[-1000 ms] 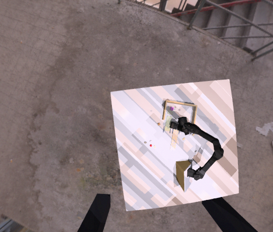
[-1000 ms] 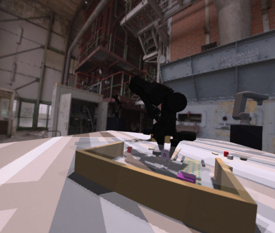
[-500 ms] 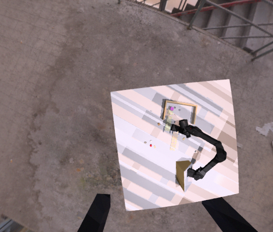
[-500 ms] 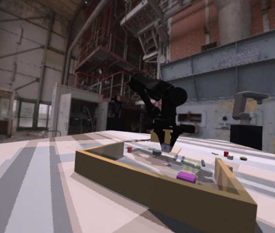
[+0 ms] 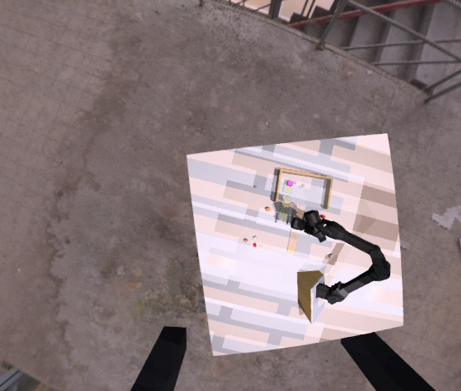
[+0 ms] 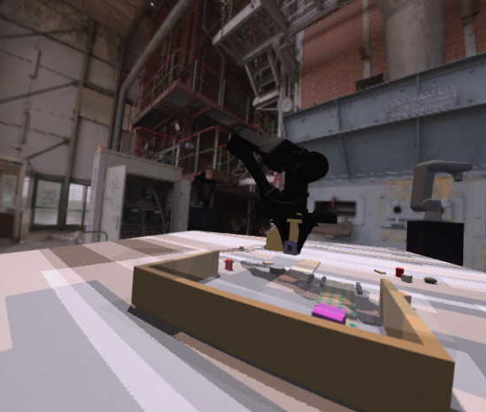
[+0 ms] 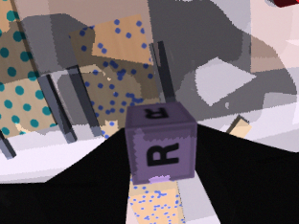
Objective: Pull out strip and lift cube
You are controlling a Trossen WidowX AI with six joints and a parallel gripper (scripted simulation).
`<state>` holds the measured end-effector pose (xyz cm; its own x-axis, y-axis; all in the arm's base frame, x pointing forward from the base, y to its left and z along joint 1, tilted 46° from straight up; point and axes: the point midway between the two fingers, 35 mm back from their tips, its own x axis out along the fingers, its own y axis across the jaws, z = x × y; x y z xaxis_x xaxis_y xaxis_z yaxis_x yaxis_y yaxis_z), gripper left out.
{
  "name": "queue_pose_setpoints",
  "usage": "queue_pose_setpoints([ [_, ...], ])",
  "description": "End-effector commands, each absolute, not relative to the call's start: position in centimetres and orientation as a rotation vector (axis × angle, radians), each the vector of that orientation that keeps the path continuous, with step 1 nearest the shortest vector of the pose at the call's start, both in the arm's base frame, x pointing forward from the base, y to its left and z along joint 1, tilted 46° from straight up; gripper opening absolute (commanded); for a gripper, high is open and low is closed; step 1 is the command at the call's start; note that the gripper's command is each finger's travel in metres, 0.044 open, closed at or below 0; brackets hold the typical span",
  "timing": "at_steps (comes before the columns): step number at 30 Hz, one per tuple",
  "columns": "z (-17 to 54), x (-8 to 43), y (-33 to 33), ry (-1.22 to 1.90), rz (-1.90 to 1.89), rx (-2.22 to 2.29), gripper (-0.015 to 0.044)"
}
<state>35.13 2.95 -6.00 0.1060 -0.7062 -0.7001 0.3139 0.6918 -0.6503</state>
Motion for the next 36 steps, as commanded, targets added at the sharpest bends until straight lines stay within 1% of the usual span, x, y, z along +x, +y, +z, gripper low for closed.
queue_pose_setpoints([
  [1,-6.0,33.9,2.8,1.259,-0.780,-0.377,0.0000],
  [12,-5.9,30.3,2.0,1.260,-0.780,-0.378,0.0000],
  [21,-3.4,29.9,4.5,1.261,-0.779,-0.377,0.0000],
  [36,-3.4,29.9,4.6,1.261,-0.779,-0.377,0.0000],
])
